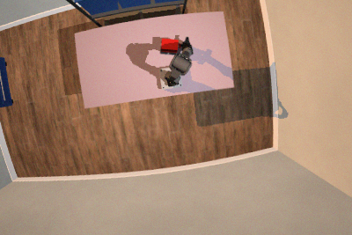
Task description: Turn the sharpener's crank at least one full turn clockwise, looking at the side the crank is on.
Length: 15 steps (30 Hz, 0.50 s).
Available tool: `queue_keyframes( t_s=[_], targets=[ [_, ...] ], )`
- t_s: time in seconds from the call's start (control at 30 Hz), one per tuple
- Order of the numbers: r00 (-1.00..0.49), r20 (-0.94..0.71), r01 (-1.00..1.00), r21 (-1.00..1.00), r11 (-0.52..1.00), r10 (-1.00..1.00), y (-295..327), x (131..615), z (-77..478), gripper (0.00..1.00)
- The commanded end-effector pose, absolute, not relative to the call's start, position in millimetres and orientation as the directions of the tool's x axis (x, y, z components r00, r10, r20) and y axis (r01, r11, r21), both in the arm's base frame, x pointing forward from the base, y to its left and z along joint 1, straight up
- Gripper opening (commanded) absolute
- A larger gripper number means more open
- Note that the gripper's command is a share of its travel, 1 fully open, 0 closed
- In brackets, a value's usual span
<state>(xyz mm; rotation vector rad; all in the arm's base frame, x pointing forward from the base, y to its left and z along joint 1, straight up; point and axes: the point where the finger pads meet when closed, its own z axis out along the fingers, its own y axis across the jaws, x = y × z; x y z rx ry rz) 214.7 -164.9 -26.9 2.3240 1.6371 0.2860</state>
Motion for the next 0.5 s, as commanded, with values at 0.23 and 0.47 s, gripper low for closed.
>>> queue_keyframes(
  t_s=[0.23, 0.47],
  targets=[
    [0.337, -0.001, 0.884, 0.344, -0.316, 0.941, -161.4, 204.4, -29.7, 0.2],
    [0.337, -0.001, 0.884, 0.344, -0.316, 0.941, -158.3, 196.2, -31.0, 0.2]
  ],
)
